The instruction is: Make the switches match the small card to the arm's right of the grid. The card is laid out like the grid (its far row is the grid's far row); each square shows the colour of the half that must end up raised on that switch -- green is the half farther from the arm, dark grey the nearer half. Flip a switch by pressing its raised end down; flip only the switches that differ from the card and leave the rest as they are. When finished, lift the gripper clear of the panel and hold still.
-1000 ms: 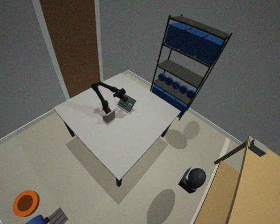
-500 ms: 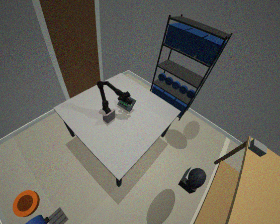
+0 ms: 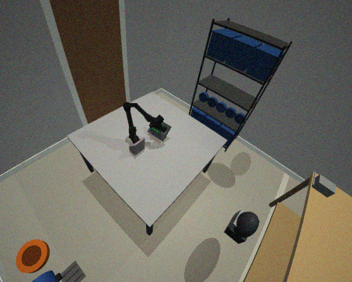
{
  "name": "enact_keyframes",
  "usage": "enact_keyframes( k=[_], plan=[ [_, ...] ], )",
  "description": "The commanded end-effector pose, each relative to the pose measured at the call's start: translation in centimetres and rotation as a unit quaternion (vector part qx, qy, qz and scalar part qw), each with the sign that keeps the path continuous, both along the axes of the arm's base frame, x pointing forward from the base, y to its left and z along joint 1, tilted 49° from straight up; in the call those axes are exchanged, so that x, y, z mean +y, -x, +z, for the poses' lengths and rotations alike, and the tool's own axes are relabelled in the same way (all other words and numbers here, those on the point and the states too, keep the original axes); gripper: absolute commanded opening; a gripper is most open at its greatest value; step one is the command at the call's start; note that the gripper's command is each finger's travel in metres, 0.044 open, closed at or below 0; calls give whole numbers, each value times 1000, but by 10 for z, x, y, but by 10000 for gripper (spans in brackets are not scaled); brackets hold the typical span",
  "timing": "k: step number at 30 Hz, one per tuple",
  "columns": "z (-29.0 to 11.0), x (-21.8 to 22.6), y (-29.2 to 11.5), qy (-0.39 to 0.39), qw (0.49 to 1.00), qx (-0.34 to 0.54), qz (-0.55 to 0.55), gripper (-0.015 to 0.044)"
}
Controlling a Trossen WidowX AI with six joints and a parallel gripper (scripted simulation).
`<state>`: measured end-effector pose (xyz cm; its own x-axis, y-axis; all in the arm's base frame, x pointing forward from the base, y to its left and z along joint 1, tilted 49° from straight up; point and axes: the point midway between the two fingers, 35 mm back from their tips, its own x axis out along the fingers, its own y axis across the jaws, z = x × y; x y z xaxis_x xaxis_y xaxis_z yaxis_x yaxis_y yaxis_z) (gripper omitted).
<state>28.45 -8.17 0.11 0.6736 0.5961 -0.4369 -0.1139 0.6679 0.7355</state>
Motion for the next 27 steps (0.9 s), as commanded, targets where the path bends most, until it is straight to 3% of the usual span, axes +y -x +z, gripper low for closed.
enact_keyframes(
  k=[1, 27],
  plan=[
    [-3, 4, -2, -2, 1000, 2, 0, 0],
    [-6, 8, -7, -3, 1000, 2, -1, 0]
  ],
)
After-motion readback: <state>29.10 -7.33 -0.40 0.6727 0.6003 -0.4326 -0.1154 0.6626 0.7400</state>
